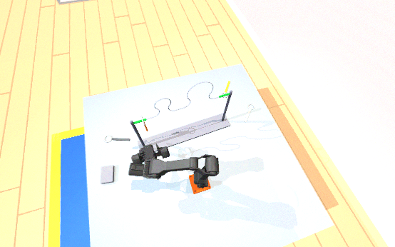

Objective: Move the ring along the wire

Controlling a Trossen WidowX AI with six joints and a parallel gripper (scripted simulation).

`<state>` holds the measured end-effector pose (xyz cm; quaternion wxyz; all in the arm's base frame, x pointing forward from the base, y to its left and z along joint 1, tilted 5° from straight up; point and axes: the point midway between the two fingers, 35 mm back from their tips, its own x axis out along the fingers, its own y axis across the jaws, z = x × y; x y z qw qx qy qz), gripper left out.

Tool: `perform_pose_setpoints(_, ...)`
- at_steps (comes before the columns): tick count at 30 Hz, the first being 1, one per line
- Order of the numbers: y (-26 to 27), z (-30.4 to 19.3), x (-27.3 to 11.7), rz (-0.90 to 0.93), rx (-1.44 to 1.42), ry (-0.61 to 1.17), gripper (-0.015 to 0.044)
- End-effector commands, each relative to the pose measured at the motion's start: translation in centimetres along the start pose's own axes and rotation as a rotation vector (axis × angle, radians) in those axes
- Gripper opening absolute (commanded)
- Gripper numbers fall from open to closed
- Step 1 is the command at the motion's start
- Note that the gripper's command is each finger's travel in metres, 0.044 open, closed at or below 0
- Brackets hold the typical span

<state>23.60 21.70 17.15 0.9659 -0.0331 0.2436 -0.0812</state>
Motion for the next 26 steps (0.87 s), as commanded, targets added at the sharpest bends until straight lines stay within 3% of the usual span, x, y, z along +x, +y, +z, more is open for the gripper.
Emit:
perform_pose_setpoints(1, -0.1, 0.45, -1.68, 0.004, 0.011, -0.011, 0.0423)
perform_pose_setpoints(26, -0.1, 0.45, -1.68, 0.004, 0.011, -0.011, 0.044)
